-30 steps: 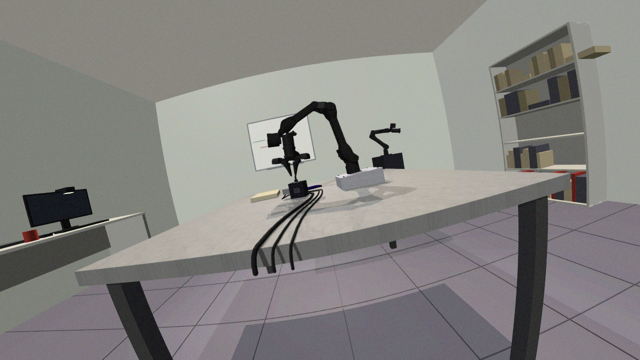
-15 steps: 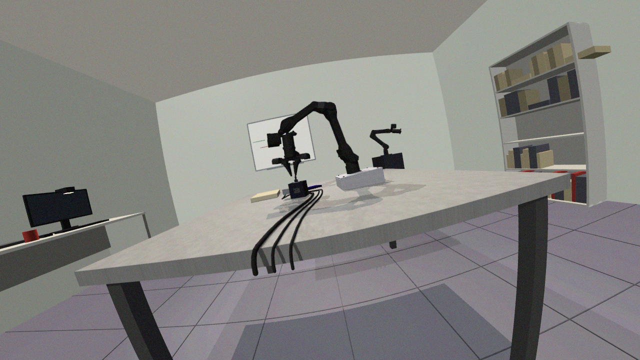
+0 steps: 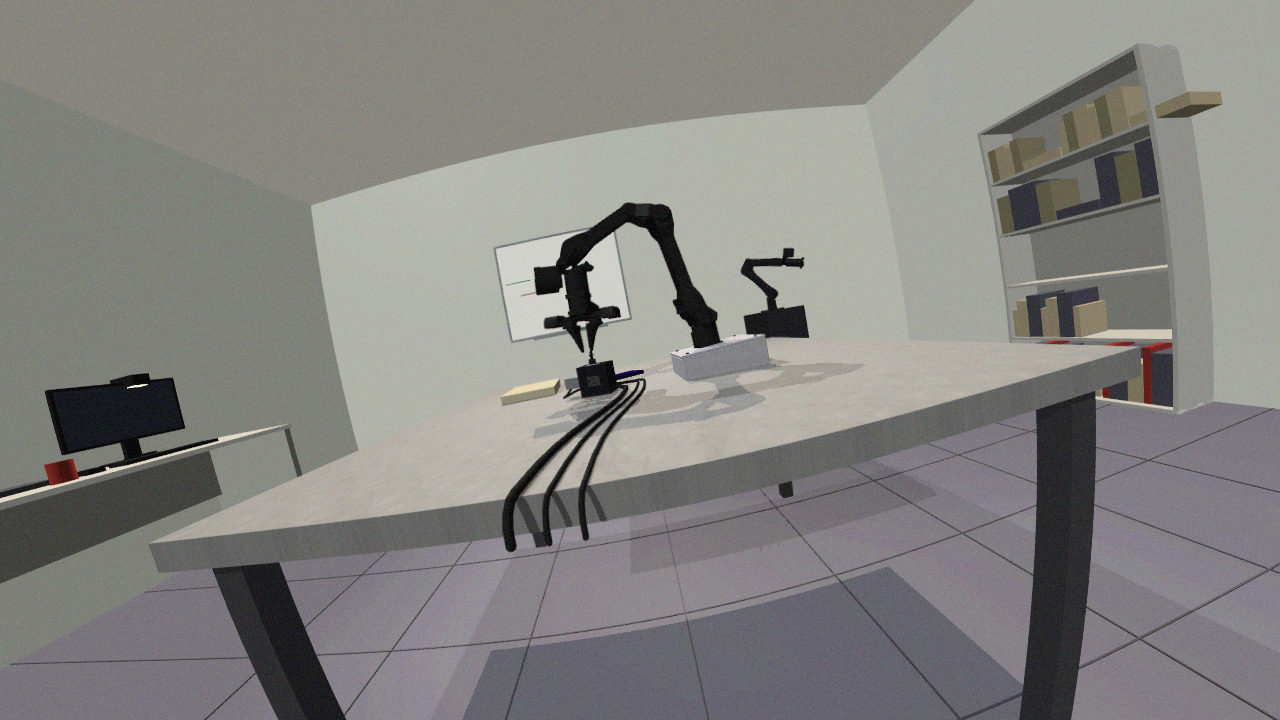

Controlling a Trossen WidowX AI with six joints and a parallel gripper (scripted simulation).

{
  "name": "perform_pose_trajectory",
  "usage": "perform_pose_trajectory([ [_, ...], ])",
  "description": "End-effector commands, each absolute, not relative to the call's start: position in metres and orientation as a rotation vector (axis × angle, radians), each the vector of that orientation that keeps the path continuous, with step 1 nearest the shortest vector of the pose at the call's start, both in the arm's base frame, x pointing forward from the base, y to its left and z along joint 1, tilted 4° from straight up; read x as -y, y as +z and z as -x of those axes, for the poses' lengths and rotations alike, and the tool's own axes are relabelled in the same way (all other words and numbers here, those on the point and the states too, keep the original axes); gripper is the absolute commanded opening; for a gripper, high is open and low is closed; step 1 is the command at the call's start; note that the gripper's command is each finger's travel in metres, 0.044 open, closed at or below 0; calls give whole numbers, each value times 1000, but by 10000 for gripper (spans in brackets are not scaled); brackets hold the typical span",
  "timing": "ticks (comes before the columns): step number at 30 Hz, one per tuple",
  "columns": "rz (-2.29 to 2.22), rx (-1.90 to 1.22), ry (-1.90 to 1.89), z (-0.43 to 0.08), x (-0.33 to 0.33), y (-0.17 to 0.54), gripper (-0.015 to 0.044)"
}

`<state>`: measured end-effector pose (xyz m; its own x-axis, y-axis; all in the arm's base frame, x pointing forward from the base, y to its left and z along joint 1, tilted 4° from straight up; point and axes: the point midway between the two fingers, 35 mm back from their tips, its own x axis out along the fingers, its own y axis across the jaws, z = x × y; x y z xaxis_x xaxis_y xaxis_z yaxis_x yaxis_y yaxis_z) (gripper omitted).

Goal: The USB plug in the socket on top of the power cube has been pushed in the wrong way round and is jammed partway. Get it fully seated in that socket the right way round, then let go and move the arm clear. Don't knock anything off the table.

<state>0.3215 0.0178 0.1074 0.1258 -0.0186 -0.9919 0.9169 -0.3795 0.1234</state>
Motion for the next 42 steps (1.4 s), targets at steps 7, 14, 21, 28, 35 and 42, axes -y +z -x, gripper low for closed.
perform_pose_trajectory([
  [7,-1550,-911,-1386,-321,-18,107,95],
  [14,-1550,-911,-1386,-321,-18,107,95],
  [21,-1550,-911,-1386,-321,-18,107,95],
  [28,-1551,-907,-1384,-321,-18,112,95],
  [35,-1551,-907,-1384,-320,-18,119,95],
  [42,-1551,-907,-1384,-320,-18,126,95],
])
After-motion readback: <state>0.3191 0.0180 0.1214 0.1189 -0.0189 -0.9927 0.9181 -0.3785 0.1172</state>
